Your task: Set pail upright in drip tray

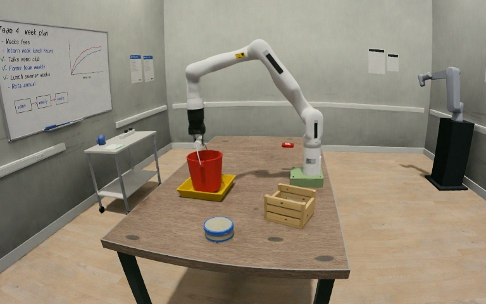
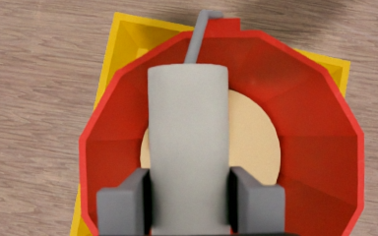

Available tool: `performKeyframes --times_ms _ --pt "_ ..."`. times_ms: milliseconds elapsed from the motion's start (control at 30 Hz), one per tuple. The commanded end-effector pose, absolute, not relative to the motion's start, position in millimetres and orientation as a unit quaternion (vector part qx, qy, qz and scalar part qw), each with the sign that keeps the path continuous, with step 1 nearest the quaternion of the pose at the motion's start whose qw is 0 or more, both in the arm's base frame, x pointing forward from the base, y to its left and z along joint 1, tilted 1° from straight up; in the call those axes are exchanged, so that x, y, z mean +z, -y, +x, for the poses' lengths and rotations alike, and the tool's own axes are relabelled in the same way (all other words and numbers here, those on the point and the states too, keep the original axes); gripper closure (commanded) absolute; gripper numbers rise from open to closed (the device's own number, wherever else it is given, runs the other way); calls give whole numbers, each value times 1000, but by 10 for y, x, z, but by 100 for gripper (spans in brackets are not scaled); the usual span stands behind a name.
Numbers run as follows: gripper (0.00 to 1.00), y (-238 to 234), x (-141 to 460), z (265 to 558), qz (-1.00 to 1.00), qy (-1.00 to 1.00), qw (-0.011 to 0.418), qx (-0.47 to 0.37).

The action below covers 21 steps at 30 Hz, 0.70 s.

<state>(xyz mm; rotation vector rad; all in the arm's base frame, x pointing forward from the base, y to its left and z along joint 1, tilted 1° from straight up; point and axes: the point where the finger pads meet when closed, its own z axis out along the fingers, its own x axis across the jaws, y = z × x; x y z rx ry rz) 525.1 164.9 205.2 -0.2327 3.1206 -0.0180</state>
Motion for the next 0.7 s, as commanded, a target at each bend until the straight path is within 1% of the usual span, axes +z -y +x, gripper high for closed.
performKeyframes --times_ms 0,667 --pt "100 -1651 2032 5257 -74 -997 8 -5" --pt "100 -1650 1947 5258 -74 -997 8 -5"
